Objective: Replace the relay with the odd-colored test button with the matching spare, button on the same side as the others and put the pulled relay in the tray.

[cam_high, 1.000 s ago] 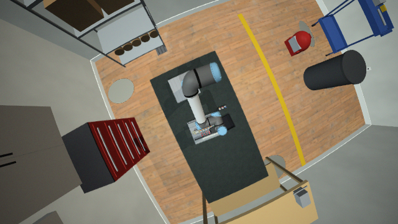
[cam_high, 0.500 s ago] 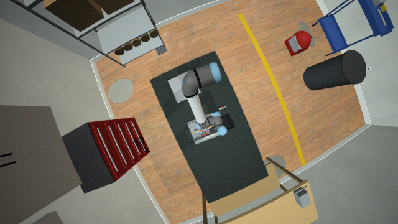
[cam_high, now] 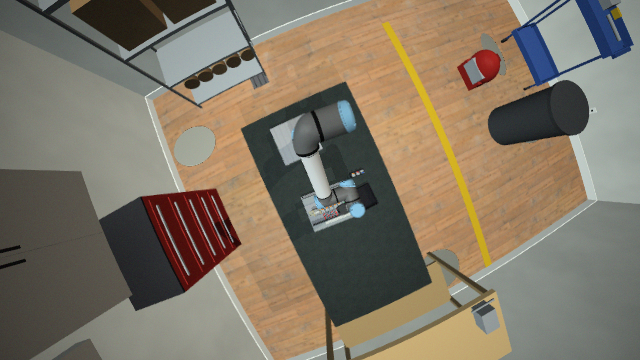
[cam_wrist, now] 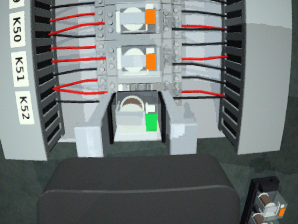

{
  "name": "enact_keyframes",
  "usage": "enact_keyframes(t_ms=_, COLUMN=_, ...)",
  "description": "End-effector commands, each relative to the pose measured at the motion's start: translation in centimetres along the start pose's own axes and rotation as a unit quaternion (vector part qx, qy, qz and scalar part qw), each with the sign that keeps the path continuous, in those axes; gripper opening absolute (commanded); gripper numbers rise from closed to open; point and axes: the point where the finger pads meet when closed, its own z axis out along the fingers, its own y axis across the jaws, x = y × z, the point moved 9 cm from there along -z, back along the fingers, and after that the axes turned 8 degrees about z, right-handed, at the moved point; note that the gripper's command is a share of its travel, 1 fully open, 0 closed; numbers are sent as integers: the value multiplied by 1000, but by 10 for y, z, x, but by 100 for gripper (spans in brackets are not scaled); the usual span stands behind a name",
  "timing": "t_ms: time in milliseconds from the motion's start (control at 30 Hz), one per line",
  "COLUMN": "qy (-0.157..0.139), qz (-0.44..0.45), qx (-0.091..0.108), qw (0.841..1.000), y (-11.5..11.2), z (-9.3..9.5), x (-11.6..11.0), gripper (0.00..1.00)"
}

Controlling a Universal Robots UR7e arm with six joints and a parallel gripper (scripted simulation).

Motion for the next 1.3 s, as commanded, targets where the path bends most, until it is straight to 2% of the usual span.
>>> enact_keyframes(t_ms=0, qy=0, qz=0, qx=0, qw=1000, y=0, z=1, x=1, gripper=0)
enact_keyframes(t_ms=1200, qy=0, qz=0, qx=0, qw=1000, y=2, z=3, x=1, gripper=0)
enact_keyframes(t_ms=1267, qy=0, qz=0, qx=1, qw=1000, y=1, z=-23, x=0, gripper=0)
